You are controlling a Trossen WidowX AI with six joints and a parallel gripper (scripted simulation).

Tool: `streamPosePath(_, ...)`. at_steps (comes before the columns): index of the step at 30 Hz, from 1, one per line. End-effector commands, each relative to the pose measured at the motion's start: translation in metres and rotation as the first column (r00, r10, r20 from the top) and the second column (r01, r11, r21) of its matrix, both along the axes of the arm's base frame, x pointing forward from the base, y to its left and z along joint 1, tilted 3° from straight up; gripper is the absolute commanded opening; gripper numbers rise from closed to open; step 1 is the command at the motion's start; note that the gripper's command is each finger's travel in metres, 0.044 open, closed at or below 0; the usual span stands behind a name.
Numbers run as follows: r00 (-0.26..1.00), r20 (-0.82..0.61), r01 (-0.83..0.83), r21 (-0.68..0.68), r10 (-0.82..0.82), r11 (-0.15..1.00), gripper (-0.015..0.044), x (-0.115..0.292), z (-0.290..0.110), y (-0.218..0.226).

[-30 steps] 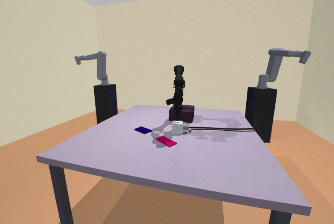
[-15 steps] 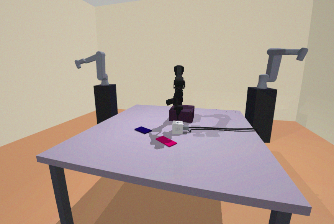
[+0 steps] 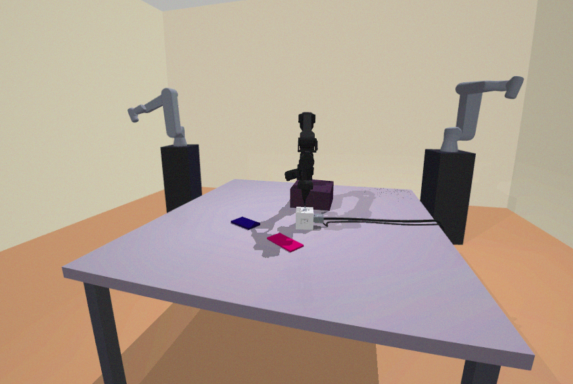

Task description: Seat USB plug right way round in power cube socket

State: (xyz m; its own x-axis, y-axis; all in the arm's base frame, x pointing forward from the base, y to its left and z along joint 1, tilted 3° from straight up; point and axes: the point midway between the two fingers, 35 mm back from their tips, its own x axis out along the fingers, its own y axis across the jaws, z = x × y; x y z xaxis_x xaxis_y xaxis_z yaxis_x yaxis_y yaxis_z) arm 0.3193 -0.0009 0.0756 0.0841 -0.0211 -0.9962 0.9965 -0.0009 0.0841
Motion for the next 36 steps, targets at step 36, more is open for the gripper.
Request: streamPosePath(36, 1.000, -0.001, 0.006, -0.006, -0.006, 1.000, 0.0000, 0.0004, -0.0053, -0.0009)
